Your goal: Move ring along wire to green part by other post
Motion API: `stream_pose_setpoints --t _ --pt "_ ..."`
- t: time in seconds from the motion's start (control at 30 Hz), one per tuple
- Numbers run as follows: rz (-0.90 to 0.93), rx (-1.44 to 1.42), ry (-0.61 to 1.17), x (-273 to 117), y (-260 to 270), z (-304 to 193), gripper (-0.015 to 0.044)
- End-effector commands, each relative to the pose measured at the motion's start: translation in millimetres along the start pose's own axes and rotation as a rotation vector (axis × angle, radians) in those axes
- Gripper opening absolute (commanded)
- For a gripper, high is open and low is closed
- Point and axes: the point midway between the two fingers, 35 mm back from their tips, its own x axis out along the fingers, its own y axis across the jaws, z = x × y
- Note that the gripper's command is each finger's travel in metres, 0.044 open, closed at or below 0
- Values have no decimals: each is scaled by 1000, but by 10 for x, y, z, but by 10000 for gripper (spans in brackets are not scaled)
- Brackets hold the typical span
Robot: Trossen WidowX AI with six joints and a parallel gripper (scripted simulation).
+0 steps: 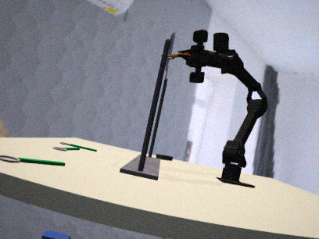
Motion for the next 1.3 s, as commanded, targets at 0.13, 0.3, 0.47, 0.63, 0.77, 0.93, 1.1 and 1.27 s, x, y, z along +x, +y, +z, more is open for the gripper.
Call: stream_pose_setpoints --t 0.13,0.3,0.47,0.63,0.77,0.93,1.1,1.27 --pt "87 144 21 -46 272 18 -150" --pt "132 221 30 -83 417 50 -150" --pt "155 261 35 -112 507 79 -150" --pt "160 270 36 -131 559 102 -150" --pt "152 256 34 -140 576 112 -150" --pt "126 211 28 -139 569 114 -150" --pt "87 144 20 -132 535 108 -150" --pt "40 62 9 -122 483 103 -150"
